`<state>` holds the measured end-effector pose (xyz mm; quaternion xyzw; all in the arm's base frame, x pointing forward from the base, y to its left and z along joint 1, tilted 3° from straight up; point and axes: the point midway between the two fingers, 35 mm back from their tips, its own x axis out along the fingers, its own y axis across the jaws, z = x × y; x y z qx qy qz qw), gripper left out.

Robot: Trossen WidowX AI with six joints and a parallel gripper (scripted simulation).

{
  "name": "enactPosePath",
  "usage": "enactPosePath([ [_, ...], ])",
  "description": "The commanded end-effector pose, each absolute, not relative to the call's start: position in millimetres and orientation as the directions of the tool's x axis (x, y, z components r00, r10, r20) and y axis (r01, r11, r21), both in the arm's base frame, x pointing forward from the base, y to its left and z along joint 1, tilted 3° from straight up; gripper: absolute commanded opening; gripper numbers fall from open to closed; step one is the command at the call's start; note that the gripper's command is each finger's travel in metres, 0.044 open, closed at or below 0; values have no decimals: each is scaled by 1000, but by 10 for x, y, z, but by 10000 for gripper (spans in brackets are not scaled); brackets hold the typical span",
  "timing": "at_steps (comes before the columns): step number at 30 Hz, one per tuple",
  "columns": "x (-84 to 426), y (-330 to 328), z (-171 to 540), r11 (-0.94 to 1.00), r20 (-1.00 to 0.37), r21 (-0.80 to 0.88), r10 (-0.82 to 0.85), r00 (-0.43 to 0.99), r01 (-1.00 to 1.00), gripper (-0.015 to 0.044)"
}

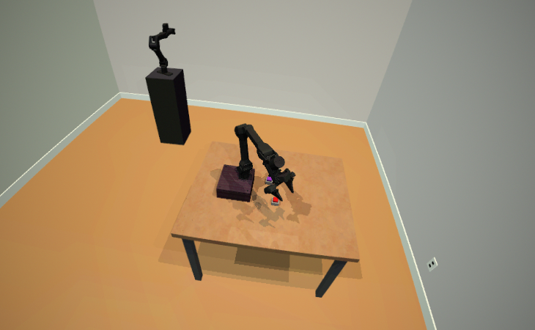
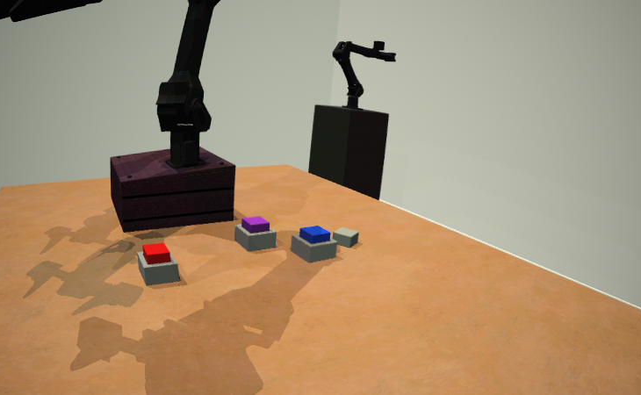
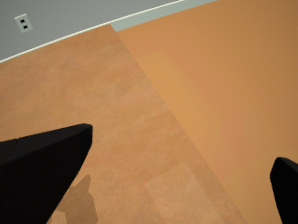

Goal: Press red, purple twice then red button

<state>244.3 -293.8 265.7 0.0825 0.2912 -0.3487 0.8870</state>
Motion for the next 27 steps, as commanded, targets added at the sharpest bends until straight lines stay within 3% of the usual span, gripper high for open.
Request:
enactPosePath([
  [1, 2594, -2521, 2023, 834, -752, -93, -417, 510, 544, 400],
  [5, 2585, -1903, 1355, 936, -915, -109, -227, 335, 335, 400],
  [9, 2331, -1278, 850, 994, -994, -79, -84, 74, 75, 400],
  [14, 2280, -1200, 798, 997, -997, -70, -71, 35, 38, 400],
  [21, 2302, -1241, 239, 997, -997, -70, -71, 34, 41, 216],
  [27, 2298, -1243, 179, 997, -997, -70, -72, 34, 38, 59],
])
